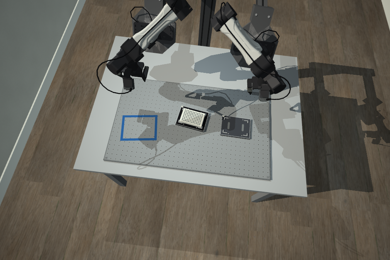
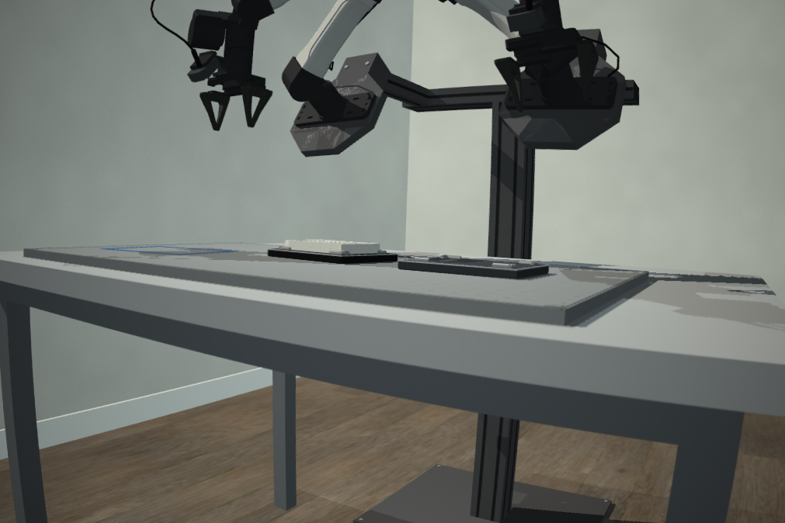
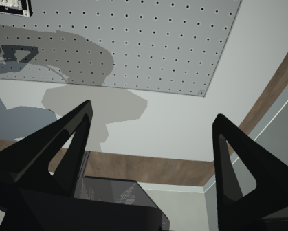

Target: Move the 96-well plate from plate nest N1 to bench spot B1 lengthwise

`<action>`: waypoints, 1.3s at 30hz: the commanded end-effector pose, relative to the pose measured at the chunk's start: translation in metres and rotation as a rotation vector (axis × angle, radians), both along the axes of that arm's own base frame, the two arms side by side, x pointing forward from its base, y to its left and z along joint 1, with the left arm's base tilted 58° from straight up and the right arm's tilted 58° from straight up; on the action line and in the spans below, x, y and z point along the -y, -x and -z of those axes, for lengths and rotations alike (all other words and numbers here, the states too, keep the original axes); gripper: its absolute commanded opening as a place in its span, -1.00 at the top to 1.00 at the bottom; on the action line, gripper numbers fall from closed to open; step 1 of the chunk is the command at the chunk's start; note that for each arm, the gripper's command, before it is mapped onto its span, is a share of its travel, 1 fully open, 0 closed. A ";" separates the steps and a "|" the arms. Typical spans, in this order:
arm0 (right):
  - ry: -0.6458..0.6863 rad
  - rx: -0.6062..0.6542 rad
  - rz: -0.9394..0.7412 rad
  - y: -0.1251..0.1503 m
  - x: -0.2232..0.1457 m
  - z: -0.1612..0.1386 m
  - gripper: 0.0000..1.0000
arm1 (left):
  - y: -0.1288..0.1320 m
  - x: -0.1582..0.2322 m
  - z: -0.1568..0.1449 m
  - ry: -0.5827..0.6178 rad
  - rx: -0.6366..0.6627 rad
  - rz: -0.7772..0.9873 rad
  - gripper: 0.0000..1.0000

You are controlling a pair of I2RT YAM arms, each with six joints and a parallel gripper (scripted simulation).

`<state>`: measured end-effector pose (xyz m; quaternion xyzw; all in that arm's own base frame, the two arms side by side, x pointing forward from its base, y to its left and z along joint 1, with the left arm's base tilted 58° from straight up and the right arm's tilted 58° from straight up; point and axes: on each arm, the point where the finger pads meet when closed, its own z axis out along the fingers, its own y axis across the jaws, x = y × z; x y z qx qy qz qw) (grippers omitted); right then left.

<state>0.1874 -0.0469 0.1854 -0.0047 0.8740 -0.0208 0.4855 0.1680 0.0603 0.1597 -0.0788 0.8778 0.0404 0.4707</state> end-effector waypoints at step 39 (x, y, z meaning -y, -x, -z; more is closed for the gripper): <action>0.502 -0.013 -0.318 -0.043 -0.082 0.005 -1.00 | -0.003 0.014 -0.002 0.009 0.029 0.137 -1.00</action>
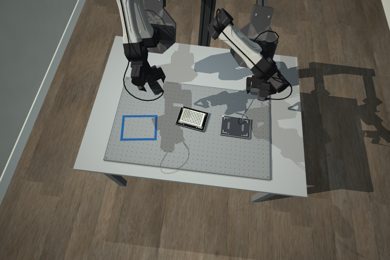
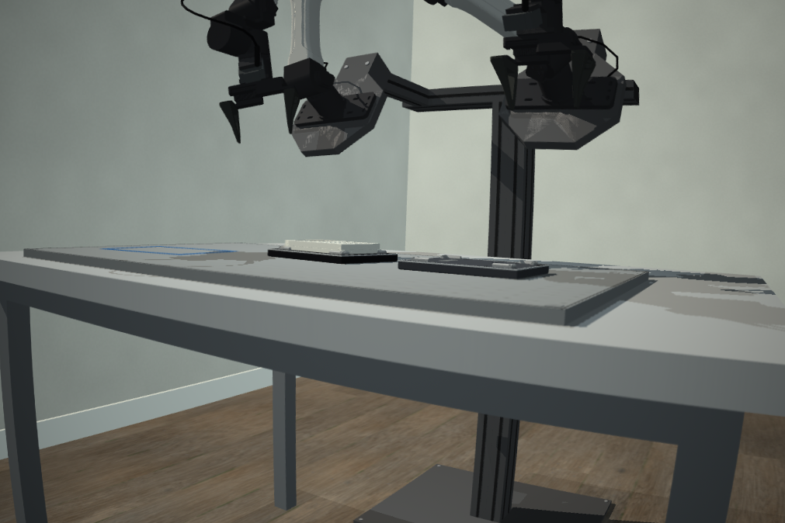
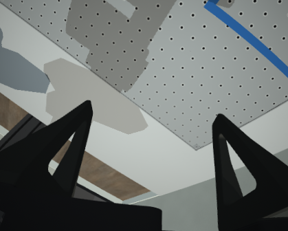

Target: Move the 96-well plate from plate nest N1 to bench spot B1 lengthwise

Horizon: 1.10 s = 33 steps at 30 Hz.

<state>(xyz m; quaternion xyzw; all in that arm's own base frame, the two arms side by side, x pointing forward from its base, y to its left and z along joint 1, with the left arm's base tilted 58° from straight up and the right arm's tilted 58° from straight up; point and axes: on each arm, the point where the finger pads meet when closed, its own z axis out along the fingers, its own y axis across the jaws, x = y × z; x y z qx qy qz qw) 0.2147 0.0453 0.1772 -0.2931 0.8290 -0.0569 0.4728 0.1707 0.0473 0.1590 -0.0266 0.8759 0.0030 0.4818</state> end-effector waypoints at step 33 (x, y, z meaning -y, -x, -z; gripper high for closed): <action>0.831 0.110 -0.310 -0.081 -0.124 0.008 -1.00 | 0.000 0.001 -0.002 -0.006 0.007 0.009 -1.00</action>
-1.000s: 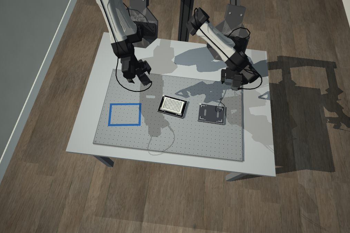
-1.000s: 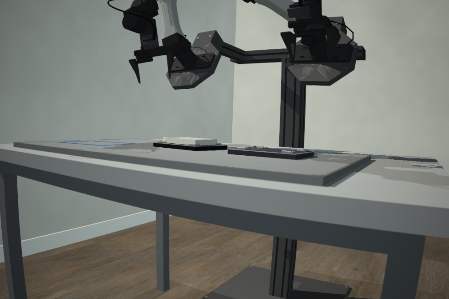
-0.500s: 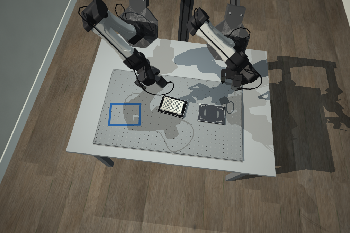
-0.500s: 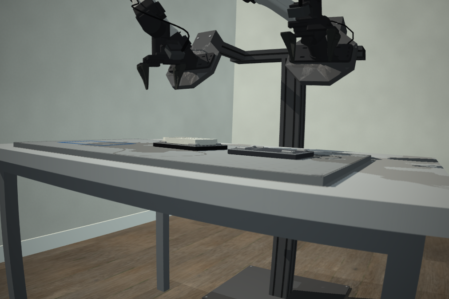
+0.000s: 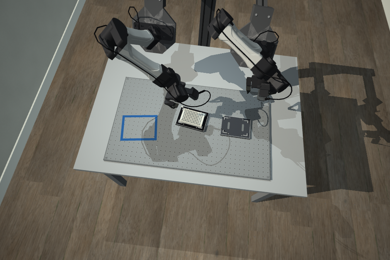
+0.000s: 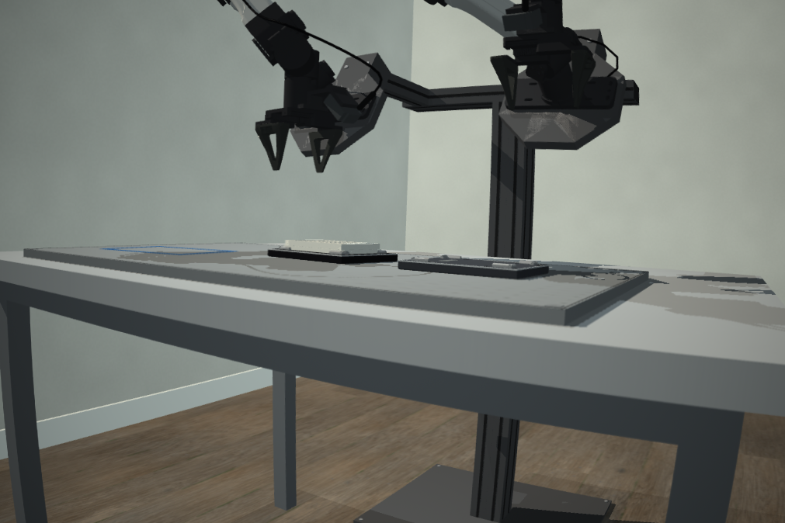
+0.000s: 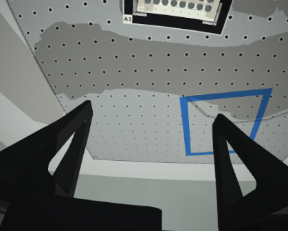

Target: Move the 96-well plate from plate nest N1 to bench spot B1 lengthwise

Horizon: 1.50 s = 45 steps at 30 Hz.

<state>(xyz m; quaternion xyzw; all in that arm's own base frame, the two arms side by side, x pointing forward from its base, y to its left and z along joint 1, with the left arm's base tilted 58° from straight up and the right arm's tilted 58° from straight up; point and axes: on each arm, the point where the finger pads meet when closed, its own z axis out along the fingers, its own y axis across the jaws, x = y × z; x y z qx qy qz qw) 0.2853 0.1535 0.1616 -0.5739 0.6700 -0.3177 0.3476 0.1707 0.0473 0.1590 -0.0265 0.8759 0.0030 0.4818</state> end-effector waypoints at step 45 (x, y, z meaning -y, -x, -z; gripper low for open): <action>0.005 0.028 0.000 -0.069 -0.095 0.009 -1.00 | 0.000 0.001 -0.002 -0.005 0.007 0.009 -1.00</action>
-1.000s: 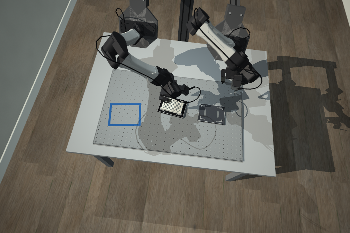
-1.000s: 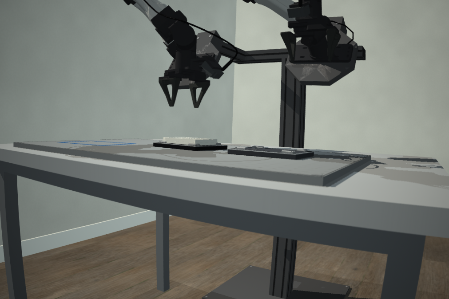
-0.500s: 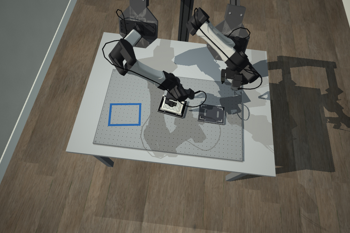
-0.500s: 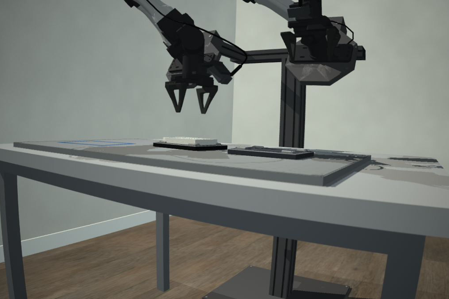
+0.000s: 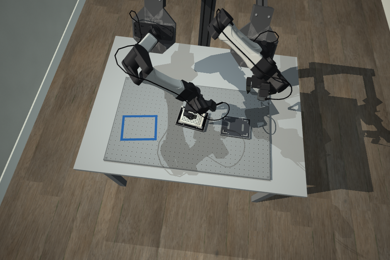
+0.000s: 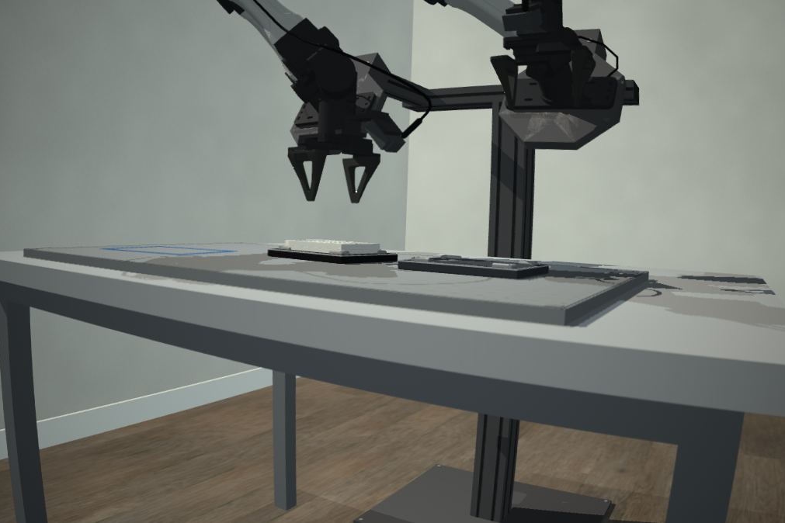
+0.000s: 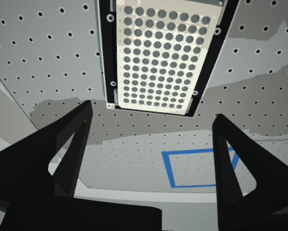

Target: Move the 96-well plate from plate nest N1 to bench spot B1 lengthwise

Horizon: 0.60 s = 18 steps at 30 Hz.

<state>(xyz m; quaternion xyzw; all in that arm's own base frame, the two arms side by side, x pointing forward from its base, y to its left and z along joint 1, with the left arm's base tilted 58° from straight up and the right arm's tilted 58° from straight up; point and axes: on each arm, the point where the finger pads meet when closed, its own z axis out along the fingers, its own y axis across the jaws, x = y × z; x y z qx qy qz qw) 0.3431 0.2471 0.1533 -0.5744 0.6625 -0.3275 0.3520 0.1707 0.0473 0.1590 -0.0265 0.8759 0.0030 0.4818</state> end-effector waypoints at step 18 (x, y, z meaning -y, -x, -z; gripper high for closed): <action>-0.007 0.006 0.005 -0.035 -0.001 0.014 -1.00 | 0.000 0.001 -0.002 -0.005 0.007 0.009 -1.00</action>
